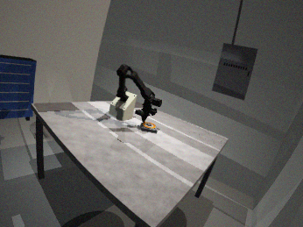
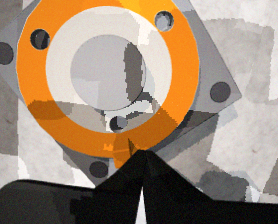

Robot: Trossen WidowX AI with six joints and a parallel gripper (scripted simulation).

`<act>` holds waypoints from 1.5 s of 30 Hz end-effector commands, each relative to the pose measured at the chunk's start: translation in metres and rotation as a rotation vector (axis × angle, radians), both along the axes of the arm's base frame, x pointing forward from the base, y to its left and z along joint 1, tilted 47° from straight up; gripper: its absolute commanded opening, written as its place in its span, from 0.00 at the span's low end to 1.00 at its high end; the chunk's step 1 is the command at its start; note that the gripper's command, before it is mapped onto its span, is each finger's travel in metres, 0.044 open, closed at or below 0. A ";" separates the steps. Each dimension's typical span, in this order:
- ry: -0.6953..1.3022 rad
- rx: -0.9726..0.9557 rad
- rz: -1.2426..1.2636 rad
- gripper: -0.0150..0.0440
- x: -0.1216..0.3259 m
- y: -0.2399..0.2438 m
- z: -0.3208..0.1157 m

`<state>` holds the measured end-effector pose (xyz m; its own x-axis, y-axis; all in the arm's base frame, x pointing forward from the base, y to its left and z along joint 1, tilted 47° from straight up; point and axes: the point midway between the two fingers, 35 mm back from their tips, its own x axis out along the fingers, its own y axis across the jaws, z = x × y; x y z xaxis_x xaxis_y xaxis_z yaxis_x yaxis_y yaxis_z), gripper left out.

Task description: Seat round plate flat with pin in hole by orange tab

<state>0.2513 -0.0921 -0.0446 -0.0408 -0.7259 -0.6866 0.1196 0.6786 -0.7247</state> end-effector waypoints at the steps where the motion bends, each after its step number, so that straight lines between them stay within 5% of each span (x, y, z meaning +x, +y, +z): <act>1: 0.005 0.003 -0.003 0.25 -0.004 0.004 -0.005; 45: 0.004 0.005 -0.003 0.25 0.005 0.035 -0.035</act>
<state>0.2545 -0.0589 -0.0766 -0.0434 -0.7240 -0.6884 0.1158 0.6808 -0.7233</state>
